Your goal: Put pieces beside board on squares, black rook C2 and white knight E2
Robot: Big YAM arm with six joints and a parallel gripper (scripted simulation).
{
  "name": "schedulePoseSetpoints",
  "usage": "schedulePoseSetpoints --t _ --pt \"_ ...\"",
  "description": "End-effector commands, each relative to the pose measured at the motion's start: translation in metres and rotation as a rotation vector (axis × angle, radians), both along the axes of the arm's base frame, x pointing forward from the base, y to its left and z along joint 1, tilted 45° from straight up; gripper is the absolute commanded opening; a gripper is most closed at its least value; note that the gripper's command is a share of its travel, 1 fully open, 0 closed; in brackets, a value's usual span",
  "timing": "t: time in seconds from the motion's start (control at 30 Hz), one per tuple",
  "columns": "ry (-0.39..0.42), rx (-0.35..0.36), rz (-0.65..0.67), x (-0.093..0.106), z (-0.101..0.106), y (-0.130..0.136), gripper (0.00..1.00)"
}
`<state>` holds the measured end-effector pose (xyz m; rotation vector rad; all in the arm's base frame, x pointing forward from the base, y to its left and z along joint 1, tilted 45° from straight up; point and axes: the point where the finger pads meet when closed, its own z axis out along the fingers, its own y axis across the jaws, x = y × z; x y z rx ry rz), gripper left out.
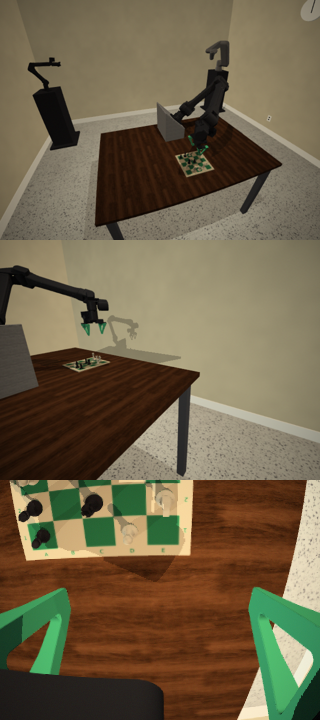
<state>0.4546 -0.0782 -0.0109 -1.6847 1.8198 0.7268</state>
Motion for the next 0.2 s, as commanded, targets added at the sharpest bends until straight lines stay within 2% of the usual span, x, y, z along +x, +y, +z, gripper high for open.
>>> schedulePoseSetpoints --t 0.0,0.17 --pt "-0.043 -0.018 0.011 0.0187 0.0114 -0.0068 1.00" --pt "-0.043 -0.018 0.011 0.0187 0.0114 -0.0068 1.00"
